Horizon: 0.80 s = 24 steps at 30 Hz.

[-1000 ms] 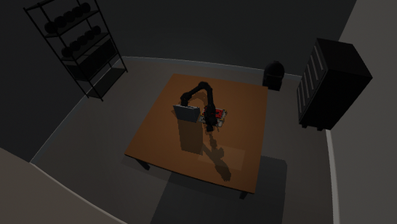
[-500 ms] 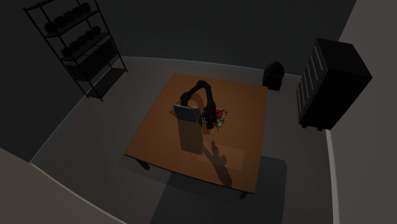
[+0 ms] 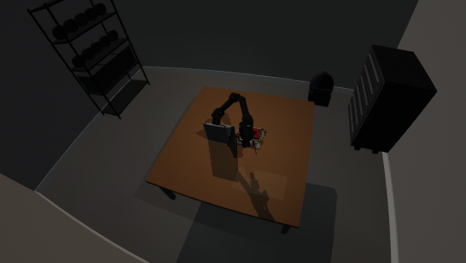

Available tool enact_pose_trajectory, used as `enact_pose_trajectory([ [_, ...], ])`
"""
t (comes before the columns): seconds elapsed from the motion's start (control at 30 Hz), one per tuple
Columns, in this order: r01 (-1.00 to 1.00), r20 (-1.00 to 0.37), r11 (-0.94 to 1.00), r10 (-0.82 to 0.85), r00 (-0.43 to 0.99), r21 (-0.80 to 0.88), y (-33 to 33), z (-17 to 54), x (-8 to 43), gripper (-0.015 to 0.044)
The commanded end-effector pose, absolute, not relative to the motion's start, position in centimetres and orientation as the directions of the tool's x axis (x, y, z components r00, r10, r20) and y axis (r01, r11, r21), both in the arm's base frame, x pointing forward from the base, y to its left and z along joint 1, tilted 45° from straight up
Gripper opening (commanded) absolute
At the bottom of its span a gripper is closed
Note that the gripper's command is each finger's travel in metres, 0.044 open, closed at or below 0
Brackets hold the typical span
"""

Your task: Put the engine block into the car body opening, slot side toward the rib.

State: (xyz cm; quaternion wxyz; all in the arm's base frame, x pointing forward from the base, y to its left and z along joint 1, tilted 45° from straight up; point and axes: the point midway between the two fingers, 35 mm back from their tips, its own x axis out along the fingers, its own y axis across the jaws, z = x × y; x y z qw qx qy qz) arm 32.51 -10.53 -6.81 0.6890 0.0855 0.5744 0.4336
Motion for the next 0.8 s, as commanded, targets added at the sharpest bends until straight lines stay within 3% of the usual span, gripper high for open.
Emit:
enact_pose_trajectory([
  [0.0,-0.507,-0.719,0.606,0.694,-0.040,0.613,-10.8,-6.4,32.5,0.0000],
  [0.5,-0.507,-0.731,0.605,0.678,-0.078,0.614,-9.3,-8.0,32.6,0.0000],
  [0.77,-0.505,-0.772,0.603,0.589,-0.241,0.618,-8.9,-8.0,33.1,0.0000],
])
